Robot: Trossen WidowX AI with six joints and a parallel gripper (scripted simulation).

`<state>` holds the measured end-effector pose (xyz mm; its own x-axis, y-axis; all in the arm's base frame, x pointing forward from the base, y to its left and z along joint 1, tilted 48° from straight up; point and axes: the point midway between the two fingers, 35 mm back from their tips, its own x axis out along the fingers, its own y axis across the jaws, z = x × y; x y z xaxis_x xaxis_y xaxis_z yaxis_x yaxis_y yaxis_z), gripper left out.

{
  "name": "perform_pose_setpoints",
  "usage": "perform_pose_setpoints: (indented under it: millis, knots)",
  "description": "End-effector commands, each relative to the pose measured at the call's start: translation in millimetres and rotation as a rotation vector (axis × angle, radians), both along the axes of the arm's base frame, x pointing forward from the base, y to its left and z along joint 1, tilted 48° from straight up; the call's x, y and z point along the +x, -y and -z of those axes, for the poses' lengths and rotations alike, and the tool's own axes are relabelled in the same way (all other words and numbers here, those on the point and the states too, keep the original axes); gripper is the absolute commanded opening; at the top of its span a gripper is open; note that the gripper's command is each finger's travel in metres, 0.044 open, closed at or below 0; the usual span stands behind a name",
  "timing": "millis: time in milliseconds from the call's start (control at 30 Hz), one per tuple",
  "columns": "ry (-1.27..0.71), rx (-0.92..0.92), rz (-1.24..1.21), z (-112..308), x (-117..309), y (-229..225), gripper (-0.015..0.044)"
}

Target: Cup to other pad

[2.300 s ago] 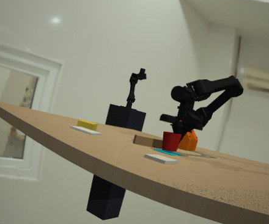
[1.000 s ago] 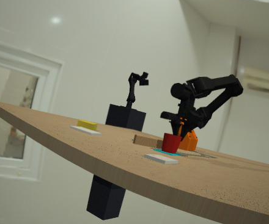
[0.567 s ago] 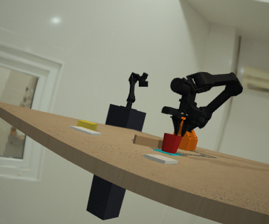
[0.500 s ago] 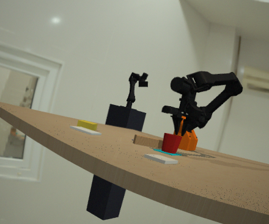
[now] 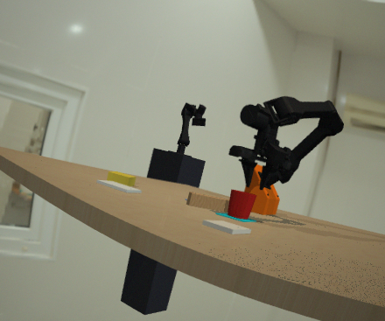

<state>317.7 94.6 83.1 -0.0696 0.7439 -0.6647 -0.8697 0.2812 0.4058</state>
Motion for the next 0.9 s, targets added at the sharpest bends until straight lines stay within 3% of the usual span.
perform_pose_setpoints:
  millis: [0,167,867]
  knots:
    - [-0.001,0.0,0.001,1,0,0,0.0312]
    - [-0.001,-0.002,0.001,-3,1,5,0.044]
    - [0.002,-0.002,0.005,-40,6,44,0.044]
